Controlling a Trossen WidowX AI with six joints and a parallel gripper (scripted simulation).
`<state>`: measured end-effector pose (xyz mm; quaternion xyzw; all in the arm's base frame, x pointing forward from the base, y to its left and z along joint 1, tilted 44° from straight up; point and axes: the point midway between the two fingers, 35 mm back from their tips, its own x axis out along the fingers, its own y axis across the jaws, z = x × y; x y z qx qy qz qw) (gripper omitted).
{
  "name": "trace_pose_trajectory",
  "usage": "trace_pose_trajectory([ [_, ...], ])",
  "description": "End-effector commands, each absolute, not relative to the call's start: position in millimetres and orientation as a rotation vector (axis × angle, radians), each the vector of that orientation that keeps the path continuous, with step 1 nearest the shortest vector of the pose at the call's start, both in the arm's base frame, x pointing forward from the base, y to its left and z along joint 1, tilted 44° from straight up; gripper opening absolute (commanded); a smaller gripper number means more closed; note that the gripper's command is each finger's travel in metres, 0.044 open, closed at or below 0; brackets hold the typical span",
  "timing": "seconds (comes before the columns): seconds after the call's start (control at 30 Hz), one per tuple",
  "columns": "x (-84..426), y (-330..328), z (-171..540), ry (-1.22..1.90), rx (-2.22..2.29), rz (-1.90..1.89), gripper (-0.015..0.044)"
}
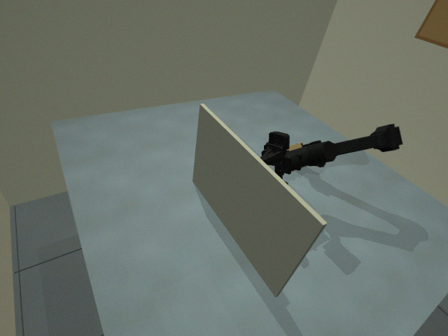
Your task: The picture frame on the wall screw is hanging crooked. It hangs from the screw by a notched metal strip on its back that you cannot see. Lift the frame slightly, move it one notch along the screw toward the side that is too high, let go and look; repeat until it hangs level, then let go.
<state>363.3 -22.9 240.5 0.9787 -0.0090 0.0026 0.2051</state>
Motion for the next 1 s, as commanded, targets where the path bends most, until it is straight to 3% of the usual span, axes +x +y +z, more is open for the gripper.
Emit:
trace_pose_trajectory([
  [0.0, 370.0, -23.6, 241.9, -0.032, 2.732, 0.010, 0.0260],
  [0.97, 388.7, -23.9, 241.2, -0.032, 2.732, 0.012, 0.0260],
])
